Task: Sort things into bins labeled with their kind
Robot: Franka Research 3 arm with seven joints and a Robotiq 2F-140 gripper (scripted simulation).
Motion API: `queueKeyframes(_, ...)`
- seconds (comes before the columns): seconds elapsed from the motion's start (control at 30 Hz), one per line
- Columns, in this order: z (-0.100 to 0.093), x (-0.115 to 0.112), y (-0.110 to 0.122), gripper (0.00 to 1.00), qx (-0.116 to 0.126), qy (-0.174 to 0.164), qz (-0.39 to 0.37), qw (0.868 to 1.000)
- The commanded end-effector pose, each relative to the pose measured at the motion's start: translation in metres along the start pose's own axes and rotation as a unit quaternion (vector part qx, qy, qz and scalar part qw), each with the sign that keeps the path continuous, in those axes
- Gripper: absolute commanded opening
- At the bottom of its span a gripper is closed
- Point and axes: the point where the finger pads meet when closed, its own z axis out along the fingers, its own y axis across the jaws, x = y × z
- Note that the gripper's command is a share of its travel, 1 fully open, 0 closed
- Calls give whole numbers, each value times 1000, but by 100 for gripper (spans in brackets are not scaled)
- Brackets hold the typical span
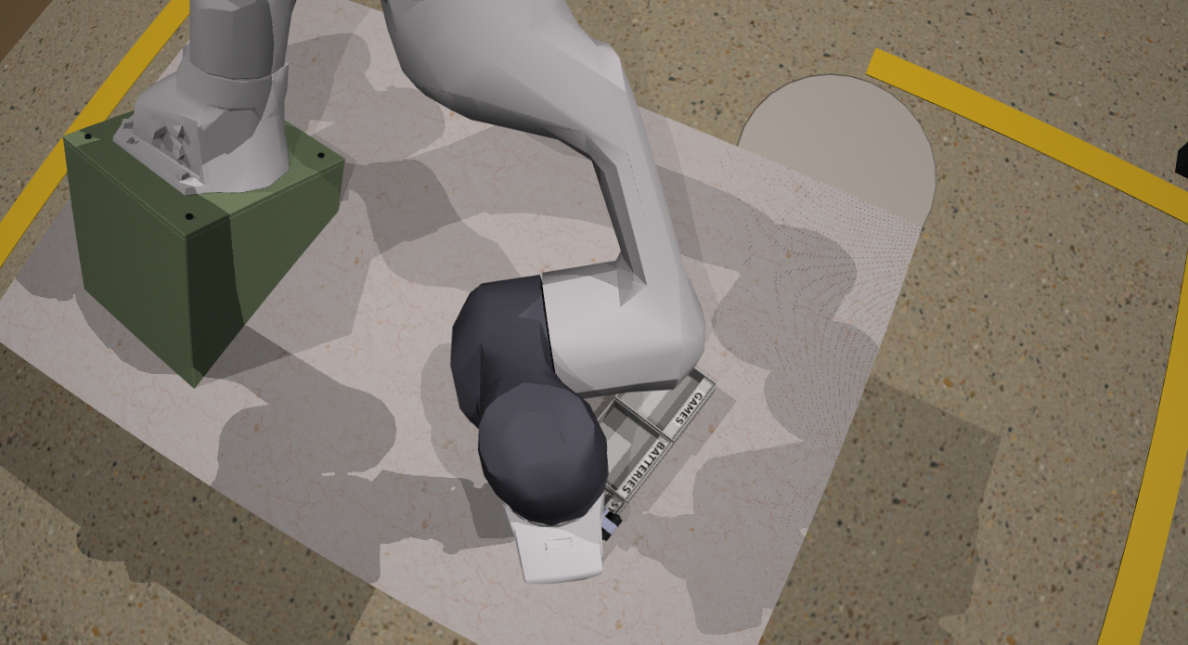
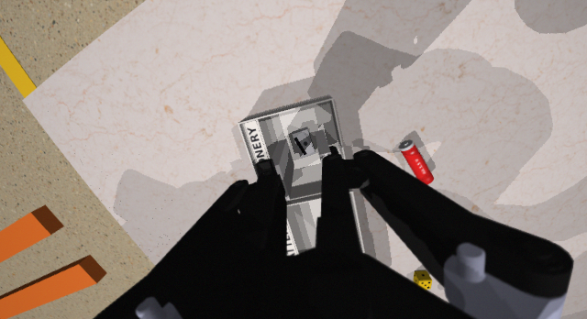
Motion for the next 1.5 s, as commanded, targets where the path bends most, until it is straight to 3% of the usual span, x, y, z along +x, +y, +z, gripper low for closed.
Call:
queueKeyframes(0.0,1,-1,-1,18,1,0,3,1000)
queueKeyframes(1.0,-29,-1,-1,18,1,0,3,1000)
queueKeyframes(1.17,-50,-1,-1,18,1,0,3,1000)
queueKeyframes(1.47,-50,-1,-1,18,1,0,3,1000)
